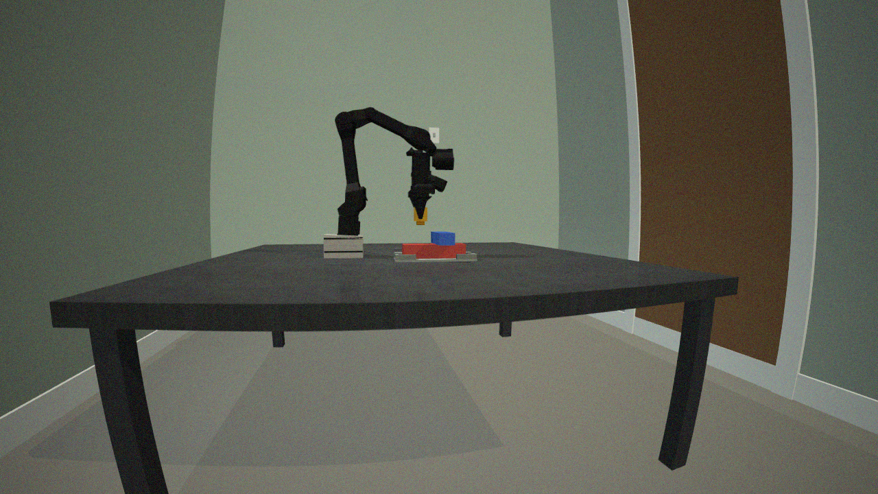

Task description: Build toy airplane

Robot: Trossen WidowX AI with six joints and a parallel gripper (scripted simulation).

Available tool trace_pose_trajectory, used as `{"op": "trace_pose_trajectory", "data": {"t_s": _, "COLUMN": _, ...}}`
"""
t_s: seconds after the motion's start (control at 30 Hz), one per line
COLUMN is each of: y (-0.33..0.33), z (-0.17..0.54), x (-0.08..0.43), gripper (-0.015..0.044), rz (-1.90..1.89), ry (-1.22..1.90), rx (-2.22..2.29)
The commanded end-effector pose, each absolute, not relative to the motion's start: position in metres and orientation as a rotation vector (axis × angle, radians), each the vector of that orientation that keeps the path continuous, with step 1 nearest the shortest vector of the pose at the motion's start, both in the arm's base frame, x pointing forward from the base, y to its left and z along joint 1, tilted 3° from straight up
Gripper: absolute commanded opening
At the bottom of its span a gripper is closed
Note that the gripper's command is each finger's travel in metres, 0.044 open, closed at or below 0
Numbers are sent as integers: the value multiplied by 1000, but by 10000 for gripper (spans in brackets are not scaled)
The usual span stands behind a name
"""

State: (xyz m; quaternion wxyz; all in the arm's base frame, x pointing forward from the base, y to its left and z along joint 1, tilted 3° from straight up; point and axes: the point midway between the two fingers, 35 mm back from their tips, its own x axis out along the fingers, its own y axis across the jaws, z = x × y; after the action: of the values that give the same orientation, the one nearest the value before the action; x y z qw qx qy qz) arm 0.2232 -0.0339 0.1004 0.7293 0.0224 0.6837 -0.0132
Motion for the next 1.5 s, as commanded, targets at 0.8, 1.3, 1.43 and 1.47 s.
{"op": "trace_pose_trajectory", "data": {"t_s": 0.8, "y": -120, "z": 80, "x": 189, "gripper": 0, "rz": -18, "ry": 1503, "rx": 35}}
{"op": "trace_pose_trajectory", "data": {"t_s": 1.3, "y": -127, "z": 78, "x": 184, "gripper": 65, "rz": -17, "ry": 1502, "rx": 34}}
{"op": "trace_pose_trajectory", "data": {"t_s": 1.43, "y": -127, "z": 78, "x": 184, "gripper": 65, "rz": -17, "ry": 1502, "rx": 34}}
{"op": "trace_pose_trajectory", "data": {"t_s": 1.47, "y": -127, "z": 78, "x": 184, "gripper": 65, "rz": -17, "ry": 1502, "rx": 34}}
